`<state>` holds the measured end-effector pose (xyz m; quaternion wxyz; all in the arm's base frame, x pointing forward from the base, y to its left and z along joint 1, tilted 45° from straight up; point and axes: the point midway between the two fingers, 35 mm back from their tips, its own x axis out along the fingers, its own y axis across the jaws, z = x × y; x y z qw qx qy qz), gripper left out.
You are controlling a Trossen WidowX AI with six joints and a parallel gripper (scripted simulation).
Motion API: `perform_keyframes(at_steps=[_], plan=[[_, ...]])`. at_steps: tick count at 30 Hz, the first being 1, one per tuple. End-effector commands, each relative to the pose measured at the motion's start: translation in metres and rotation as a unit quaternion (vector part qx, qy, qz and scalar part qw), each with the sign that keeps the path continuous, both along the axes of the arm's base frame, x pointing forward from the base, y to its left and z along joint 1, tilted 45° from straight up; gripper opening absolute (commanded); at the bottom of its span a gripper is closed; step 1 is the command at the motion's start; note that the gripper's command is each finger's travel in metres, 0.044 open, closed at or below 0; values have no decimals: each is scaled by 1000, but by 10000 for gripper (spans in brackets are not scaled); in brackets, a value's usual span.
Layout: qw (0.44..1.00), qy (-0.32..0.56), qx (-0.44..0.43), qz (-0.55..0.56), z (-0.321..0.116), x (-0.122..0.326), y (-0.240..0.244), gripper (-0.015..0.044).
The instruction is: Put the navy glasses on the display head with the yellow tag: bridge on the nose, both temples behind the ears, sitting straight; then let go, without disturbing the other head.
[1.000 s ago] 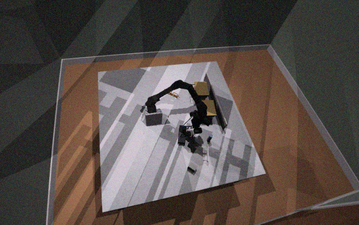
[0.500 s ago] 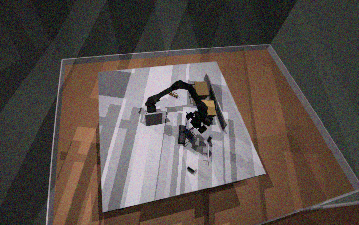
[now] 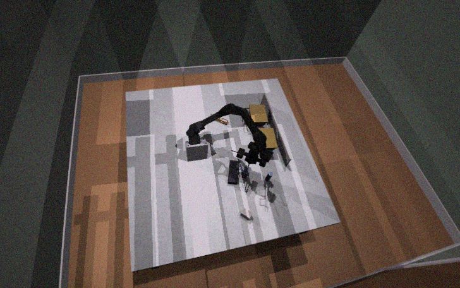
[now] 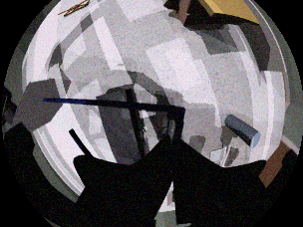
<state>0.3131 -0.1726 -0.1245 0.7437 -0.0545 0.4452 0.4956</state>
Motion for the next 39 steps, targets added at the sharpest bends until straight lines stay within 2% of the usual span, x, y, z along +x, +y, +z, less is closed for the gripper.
perform_keyframes(at_steps=[1, 17, 22, 29, 39], plan=[[997, -52, -12, 52, 0, 3, -4, 0], [942, -231, -42, 240, -1, 5, -6, 0], [941, -233, -42, 242, -10, 7, 2, 0], [941, -233, -41, 241, -44, 12, 35, 0], [941, -233, -41, 241, -42, 16, 38, 0]])
